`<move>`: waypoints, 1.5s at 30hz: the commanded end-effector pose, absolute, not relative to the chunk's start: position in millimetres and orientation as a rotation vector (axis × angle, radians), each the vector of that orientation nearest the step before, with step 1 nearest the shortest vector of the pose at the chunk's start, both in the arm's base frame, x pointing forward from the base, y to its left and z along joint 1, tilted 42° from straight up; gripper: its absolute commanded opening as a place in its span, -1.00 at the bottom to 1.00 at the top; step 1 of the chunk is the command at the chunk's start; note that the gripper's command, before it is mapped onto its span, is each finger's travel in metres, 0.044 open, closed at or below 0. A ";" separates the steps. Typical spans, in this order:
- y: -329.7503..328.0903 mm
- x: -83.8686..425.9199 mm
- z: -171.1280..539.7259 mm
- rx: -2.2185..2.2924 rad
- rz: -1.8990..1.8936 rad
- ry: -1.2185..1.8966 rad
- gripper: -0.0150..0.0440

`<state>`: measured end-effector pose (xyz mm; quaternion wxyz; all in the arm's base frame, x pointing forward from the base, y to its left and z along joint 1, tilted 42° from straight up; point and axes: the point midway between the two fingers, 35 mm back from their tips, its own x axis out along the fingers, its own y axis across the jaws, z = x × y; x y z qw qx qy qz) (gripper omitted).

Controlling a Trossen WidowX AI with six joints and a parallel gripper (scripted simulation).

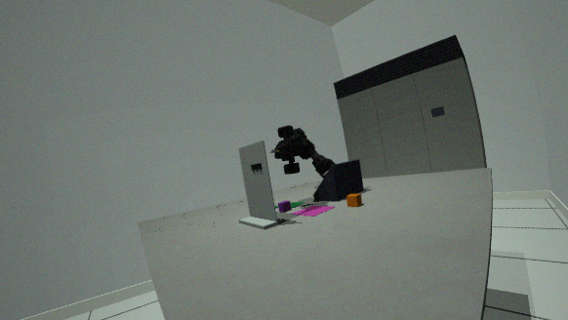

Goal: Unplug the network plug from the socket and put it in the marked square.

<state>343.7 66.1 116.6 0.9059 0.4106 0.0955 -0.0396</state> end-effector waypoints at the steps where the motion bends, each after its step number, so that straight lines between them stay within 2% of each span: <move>1: 72.5 342.4 126.6 0.856 -0.080 0.187 -0.49; 22: 69.4 341.7 54.0 0.757 -0.306 0.512 -0.49; 45: 51.2 303.6 -12.1 0.565 -0.623 0.887 -0.49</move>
